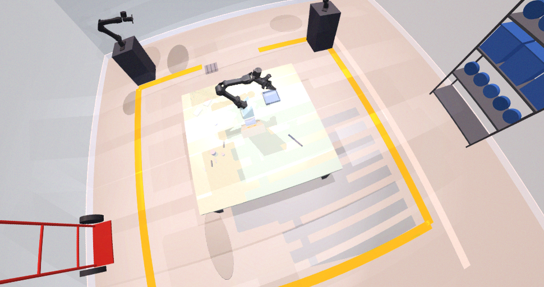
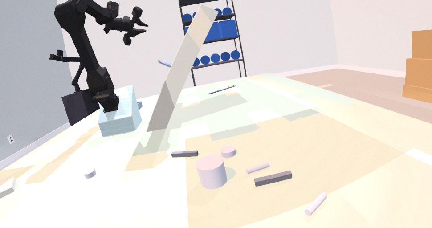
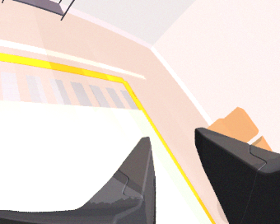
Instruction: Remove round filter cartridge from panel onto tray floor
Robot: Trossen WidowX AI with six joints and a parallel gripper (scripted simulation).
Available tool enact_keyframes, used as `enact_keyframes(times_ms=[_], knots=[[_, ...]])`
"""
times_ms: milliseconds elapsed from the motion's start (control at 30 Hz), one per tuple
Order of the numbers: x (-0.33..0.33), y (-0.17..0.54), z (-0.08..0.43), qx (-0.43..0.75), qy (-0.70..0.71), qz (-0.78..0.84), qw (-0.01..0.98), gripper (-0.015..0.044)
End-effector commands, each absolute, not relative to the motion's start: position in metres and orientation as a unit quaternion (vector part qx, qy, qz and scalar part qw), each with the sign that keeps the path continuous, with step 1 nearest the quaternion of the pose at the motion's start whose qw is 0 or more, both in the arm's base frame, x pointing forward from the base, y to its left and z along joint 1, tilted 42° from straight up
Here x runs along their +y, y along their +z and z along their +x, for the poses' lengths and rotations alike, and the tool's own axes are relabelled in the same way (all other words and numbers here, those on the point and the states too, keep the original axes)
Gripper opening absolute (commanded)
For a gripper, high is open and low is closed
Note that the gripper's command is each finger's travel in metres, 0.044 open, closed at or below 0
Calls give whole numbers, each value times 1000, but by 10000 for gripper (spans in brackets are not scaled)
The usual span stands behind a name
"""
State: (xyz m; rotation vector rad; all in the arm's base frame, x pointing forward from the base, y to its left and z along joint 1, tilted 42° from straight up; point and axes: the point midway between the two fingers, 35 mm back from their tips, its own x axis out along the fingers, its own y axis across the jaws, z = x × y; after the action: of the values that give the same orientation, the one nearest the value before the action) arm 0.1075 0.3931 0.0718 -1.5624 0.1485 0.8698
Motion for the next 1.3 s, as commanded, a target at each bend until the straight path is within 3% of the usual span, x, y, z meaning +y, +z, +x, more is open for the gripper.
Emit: enact_keyframes(times_ms=[0,233,467,1267], knots=[[347,98,162,129,291,-678,662,115],[256,142,226,218,142,-661,704,115],[166,182,255,280,7,-637,718,115],[160,175,268,285,5,-634,719,115]])
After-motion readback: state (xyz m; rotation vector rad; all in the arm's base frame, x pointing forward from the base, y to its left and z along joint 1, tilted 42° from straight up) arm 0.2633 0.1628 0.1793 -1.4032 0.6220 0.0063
